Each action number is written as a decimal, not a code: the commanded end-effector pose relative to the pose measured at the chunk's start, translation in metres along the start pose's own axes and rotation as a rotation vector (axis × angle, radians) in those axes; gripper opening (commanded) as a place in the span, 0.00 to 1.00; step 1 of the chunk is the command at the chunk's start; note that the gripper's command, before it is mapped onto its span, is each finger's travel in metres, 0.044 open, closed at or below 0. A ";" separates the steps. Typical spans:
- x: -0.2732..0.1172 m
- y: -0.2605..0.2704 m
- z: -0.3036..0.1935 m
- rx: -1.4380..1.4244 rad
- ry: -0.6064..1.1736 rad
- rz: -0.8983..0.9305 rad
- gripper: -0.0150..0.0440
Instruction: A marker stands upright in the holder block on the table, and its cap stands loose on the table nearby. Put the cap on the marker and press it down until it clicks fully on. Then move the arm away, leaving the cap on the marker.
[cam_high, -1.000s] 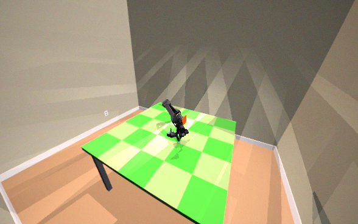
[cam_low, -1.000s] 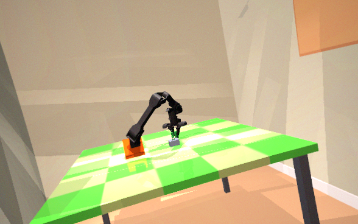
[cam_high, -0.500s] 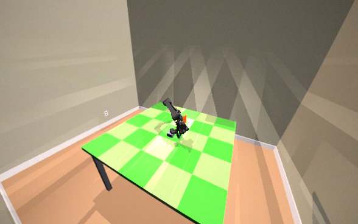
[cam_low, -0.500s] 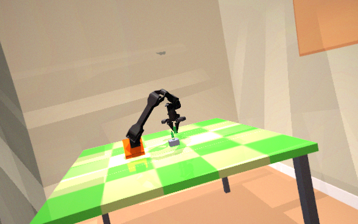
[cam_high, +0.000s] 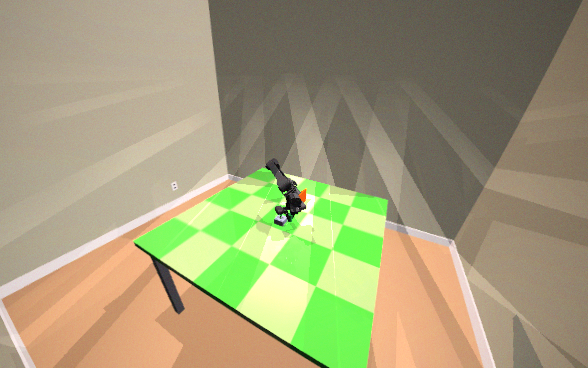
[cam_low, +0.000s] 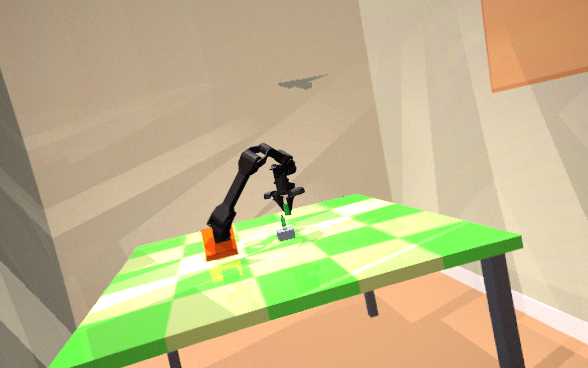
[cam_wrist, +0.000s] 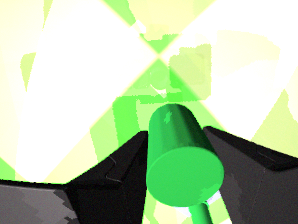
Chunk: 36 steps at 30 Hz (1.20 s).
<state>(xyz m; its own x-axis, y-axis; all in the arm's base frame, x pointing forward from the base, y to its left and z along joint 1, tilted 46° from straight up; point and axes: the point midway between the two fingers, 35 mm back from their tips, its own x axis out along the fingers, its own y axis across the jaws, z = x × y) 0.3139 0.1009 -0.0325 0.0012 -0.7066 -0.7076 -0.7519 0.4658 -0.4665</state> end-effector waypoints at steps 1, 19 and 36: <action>-0.007 -0.004 -0.013 0.003 0.000 0.005 0.25; -0.031 -0.019 -0.064 0.001 0.003 0.005 0.25; -0.040 -0.026 -0.098 -0.001 0.005 0.005 0.25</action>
<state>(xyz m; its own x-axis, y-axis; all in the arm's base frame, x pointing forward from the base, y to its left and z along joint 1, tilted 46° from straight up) 0.2718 0.0688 0.0585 -0.0056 -0.7049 -0.7093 -0.7485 0.4733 -0.4645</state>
